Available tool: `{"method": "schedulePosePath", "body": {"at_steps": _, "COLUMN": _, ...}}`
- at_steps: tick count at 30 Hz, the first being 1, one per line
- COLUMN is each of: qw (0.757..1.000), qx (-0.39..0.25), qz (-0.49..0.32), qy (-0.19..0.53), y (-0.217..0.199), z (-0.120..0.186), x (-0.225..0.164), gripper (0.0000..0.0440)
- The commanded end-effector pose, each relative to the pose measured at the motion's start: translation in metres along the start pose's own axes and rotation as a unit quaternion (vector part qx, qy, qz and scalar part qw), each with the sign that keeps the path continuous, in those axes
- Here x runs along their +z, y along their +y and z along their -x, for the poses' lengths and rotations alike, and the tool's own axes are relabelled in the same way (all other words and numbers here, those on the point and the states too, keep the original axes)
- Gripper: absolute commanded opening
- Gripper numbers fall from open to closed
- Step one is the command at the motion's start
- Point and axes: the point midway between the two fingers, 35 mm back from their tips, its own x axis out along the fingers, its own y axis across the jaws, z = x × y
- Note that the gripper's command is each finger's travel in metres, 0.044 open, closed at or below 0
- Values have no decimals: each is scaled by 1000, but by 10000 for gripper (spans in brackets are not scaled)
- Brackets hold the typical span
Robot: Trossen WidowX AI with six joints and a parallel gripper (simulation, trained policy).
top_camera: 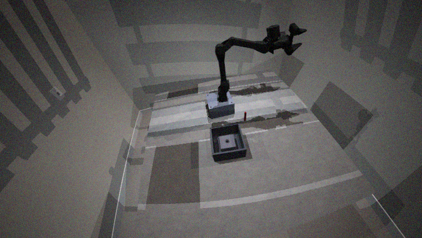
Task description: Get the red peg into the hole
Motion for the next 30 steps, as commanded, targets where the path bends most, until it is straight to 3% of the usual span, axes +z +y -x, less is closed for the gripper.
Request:
{"method": "schedulePosePath", "body": {"at_steps": 1, "qw": 999, "qx": 11, "qz": -45, "qy": 25, "y": -2, "z": 9, "x": -17, "gripper": 440}}
{"method": "schedulePosePath", "body": {"at_steps": 8, "qw": 985, "qx": 33, "qz": -146, "qy": 91, "y": 0, "z": 27, "x": -59, "gripper": 440}}
{"method": "schedulePosePath", "body": {"at_steps": 15, "qw": 956, "qx": 41, "qz": -243, "qy": 160, "y": 3, "z": 49, "x": -97, "gripper": 440}}
{"method": "schedulePosePath", "body": {"at_steps": 22, "qw": 913, "qx": 37, "qz": -335, "qy": 229, "y": 9, "z": 76, "x": -131, "gripper": 440}}
{"method": "schedulePosePath", "body": {"at_steps": 30, "qw": 849, "qx": 18, "qz": -431, "qy": 306, "y": 17, "z": 110, "x": -165, "gripper": 440}}
